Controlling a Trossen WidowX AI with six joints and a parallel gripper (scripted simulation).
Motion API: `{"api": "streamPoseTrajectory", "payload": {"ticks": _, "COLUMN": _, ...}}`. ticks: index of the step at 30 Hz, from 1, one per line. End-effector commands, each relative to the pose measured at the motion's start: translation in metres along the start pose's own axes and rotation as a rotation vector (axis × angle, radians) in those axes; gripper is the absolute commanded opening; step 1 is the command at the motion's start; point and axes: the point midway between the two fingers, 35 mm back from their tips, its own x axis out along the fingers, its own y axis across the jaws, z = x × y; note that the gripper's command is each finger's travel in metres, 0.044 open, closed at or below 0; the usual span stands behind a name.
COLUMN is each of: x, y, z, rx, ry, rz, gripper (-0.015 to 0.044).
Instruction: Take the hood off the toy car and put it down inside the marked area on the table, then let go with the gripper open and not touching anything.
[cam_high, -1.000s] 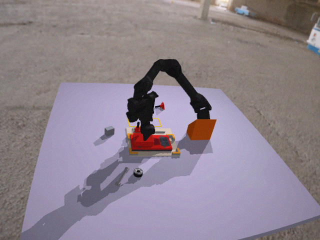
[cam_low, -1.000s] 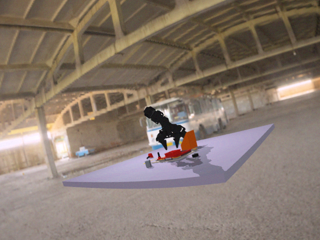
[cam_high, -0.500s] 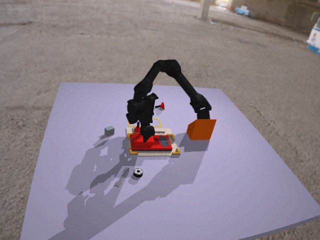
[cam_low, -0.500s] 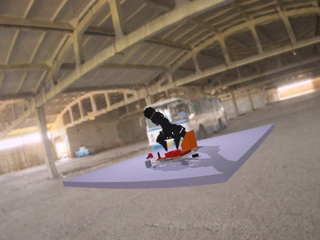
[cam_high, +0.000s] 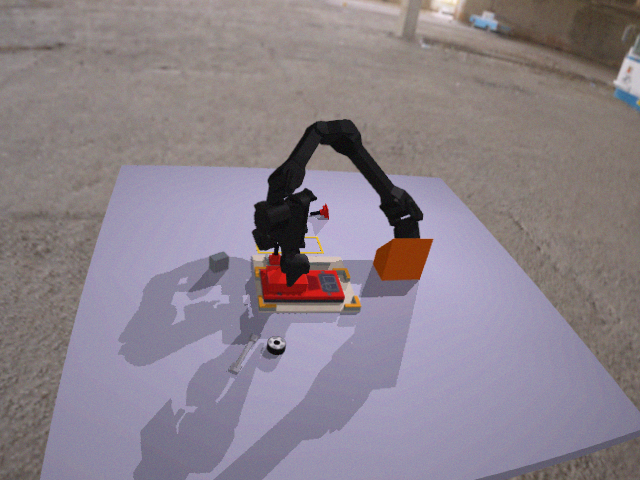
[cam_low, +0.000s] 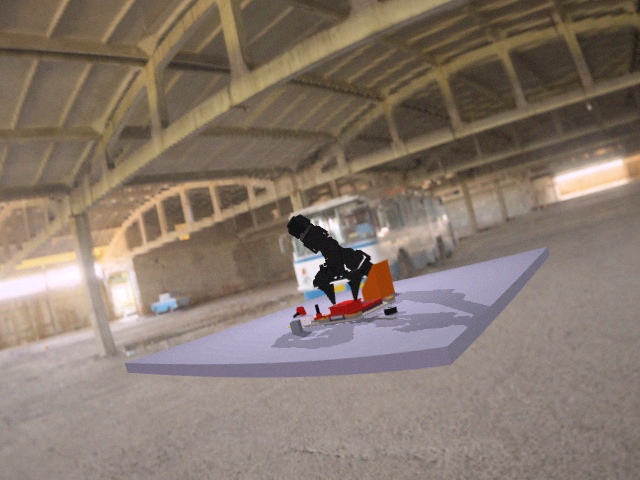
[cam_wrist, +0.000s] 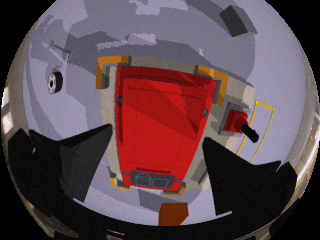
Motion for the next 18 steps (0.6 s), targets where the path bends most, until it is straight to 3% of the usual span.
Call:
{"api": "streamPoseTrajectory", "payload": {"ticks": 1, "x": 0.0033, "y": -0.0002, "z": -0.0007, "rx": -0.007, "ry": -0.001, "rz": -0.005, "gripper": 0.044}}
{"api": "streamPoseTrajectory", "payload": {"ticks": 18, "x": 0.0117, "y": -0.0003, "z": -0.0006, "rx": -0.006, "ry": -0.001, "rz": -0.006, "gripper": 0.044}}
